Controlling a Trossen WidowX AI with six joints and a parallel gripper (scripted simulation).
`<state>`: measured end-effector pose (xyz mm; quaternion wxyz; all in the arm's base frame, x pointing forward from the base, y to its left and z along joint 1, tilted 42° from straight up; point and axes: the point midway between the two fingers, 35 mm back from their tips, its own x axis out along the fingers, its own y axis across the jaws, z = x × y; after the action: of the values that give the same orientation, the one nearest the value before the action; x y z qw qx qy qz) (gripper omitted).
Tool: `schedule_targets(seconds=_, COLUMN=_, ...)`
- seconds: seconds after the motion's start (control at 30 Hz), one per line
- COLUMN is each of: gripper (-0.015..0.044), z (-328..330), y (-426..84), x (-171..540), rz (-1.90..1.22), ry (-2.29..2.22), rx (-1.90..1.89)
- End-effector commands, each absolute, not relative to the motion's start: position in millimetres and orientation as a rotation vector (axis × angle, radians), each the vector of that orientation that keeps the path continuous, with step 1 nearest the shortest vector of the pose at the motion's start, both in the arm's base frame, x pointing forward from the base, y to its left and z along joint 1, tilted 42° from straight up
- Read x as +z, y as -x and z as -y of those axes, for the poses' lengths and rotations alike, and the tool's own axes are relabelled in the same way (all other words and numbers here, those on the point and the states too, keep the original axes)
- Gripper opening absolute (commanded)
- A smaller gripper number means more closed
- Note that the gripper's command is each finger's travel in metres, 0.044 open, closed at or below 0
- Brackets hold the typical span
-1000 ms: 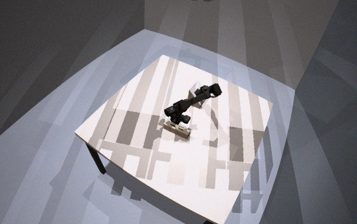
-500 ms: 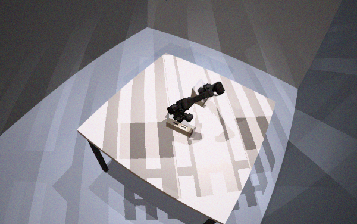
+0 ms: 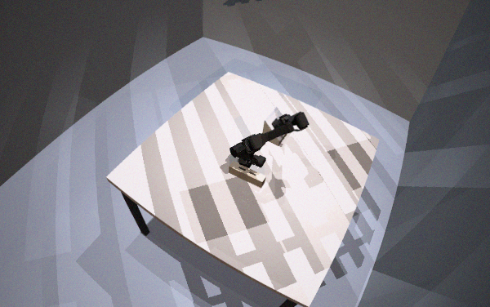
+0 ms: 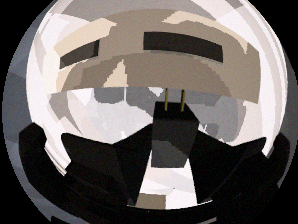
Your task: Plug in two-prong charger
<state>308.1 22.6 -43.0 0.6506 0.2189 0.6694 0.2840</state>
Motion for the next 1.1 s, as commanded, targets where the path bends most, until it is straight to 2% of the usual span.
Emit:
schedule_targets(seconds=0.0, gripper=0.0, z=-23.4, y=-309.3, x=-42.6, rz=-1.524, ry=-0.505, rx=0.643)
schedule_targets(seconds=1.07, gripper=0.0, z=-23.8, y=-317.9, x=-42.1, rz=-1.523, ry=-0.505, rx=0.643)
